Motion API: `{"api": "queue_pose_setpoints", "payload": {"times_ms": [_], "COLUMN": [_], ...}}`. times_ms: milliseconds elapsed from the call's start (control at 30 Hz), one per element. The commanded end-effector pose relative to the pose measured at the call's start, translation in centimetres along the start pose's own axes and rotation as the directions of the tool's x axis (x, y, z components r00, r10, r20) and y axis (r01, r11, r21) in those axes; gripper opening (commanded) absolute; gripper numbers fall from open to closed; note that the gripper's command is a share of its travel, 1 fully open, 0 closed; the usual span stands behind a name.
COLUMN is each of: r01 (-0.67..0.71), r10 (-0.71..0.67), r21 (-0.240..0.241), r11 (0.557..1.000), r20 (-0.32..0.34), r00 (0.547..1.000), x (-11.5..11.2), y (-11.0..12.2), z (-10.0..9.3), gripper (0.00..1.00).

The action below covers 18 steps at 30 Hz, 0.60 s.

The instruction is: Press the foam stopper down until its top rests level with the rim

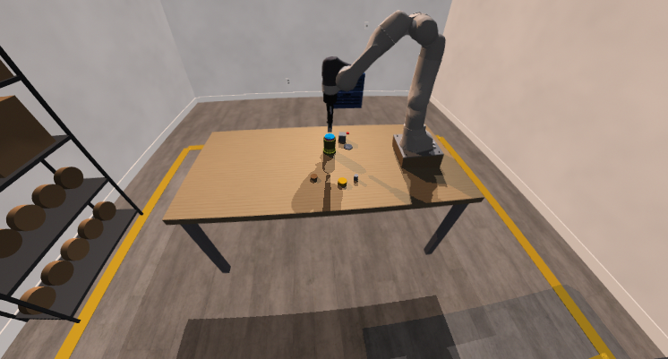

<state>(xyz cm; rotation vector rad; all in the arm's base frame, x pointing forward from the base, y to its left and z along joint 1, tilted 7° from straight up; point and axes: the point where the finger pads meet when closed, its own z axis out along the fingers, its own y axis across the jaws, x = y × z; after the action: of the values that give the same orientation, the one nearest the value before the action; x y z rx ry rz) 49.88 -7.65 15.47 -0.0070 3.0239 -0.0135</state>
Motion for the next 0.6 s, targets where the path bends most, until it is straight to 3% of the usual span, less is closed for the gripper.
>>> {"api": "queue_pose_setpoints", "payload": {"times_ms": [0,200,567], "r01": [0.002,0.002,0.002], "r10": [-0.002,-0.002,-0.002], "r21": [0.000,0.000,0.000], "r11": [1.000,1.000,1.000], "r20": [0.002,0.002,0.002], "r00": [1.000,1.000,1.000], "x": [0.0,0.0,0.0], "y": [0.0,0.0,0.0], "z": [0.2,0.5,3.0], "gripper": [0.00,0.00,0.00]}}
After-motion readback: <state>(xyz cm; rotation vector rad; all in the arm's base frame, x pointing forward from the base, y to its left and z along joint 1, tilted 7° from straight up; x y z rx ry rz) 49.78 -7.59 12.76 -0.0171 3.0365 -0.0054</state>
